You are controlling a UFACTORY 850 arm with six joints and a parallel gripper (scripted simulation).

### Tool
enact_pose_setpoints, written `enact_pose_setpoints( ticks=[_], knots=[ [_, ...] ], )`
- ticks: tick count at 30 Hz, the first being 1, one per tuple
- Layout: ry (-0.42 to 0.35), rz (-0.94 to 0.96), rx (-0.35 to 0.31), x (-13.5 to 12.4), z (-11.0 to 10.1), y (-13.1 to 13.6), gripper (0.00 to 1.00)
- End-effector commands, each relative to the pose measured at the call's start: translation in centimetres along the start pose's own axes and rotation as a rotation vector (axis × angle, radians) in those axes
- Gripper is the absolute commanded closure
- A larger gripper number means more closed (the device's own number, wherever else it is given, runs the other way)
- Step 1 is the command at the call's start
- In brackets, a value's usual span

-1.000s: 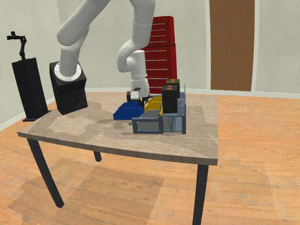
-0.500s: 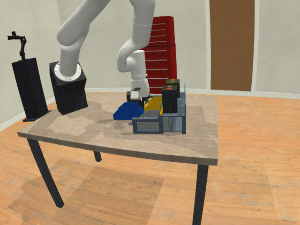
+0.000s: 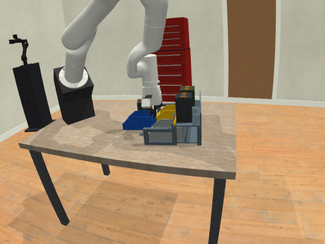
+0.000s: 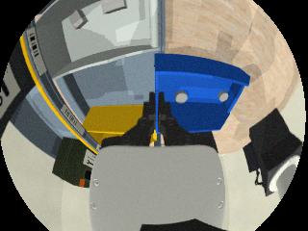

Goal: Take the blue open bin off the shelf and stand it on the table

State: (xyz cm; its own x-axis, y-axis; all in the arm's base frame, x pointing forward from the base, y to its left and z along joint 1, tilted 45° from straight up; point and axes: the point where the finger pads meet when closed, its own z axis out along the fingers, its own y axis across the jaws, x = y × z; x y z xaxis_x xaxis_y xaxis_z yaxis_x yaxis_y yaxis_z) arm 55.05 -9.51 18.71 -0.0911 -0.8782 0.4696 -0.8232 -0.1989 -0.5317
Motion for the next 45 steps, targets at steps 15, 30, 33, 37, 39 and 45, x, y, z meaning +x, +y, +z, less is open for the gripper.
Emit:
enact_pose_setpoints(
  ticks=[15,30,33,37,39,45],
  knots=[
    [0.000,0.000,0.001,0.00,-0.55,-0.05,1.00],
    [0.000,0.000,0.001,0.00,-0.47,-0.05,1.00],
    [0.000,0.000,0.001,0.00,-0.47,0.35,1.00],
    [0.000,0.000,0.001,0.00,-0.47,0.95,1.00],
    [0.000,0.000,0.001,0.00,-0.47,0.95,1.00],
    [0.000,0.000,0.001,0.00,-0.47,0.95,1.00]
  ],
)
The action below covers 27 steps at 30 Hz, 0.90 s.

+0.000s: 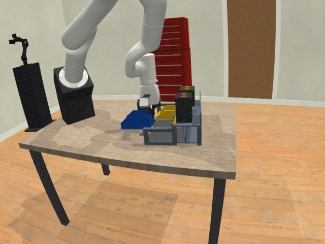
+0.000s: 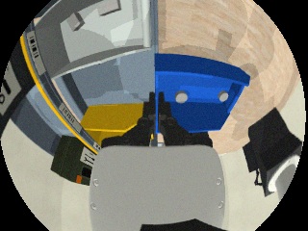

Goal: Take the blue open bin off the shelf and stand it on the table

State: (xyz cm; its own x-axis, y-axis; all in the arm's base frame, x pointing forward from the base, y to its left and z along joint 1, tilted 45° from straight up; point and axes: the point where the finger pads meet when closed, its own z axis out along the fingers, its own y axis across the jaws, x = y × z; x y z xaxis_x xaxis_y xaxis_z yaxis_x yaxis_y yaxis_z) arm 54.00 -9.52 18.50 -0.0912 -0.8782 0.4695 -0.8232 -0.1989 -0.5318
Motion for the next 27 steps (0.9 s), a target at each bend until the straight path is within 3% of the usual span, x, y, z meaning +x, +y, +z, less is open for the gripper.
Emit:
enact_pose_setpoints(
  ticks=[1,8,27],
  knots=[
    [0.000,0.000,0.001,0.0,0.0,0.0,1.00],
    [0.000,0.000,0.001,0.0,0.0,1.5,1.00],
    [0.000,0.000,0.001,0.0,0.0,2.3,1.00]
  ],
)
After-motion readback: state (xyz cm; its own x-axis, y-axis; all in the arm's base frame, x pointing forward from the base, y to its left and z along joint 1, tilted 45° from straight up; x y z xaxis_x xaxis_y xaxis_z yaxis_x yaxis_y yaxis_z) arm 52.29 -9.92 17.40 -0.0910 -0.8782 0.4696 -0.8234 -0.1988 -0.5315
